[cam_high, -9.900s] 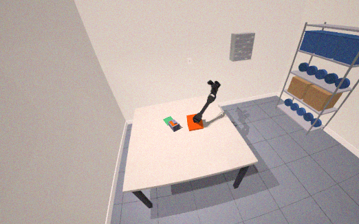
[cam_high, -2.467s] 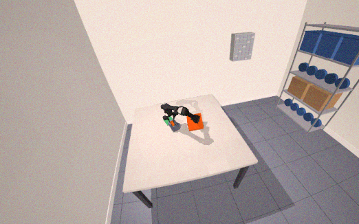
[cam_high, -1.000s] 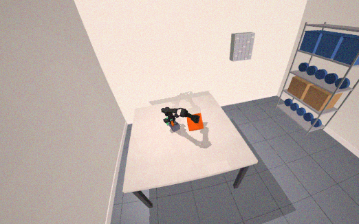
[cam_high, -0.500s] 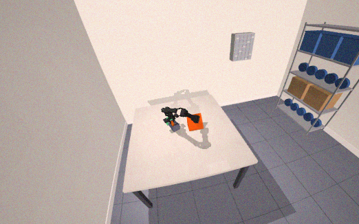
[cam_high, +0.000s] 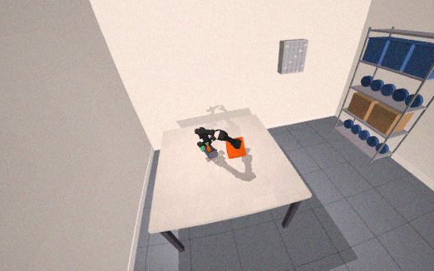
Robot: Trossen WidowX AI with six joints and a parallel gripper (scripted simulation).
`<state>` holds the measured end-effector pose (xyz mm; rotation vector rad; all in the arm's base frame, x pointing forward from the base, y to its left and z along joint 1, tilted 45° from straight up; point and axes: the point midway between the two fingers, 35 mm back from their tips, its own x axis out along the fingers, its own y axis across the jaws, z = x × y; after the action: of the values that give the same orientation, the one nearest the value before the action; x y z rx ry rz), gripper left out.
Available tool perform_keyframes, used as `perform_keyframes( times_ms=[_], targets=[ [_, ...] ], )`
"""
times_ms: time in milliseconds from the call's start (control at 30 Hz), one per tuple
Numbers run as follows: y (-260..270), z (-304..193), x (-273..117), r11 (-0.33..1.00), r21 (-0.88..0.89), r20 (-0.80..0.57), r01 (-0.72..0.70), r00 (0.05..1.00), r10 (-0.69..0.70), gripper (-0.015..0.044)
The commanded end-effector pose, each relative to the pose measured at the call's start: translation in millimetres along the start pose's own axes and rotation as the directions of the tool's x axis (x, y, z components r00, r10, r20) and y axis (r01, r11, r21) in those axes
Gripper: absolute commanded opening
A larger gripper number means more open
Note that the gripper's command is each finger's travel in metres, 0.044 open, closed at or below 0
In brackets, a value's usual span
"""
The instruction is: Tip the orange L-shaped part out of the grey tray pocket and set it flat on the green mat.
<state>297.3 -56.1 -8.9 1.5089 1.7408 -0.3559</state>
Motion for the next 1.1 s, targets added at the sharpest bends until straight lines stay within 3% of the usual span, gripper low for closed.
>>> perform_keyframes(
  times_ms=[0,1067],
  targets=[
    [0.8,0.2,-8.9,1.0,-0.004,0.005,-0.003,1.0,0.003,0.0],
    [0.5,0.3,-58.0,1.0,-0.003,0.006,-0.002,1.0,0.002,0.0]
  ],
)
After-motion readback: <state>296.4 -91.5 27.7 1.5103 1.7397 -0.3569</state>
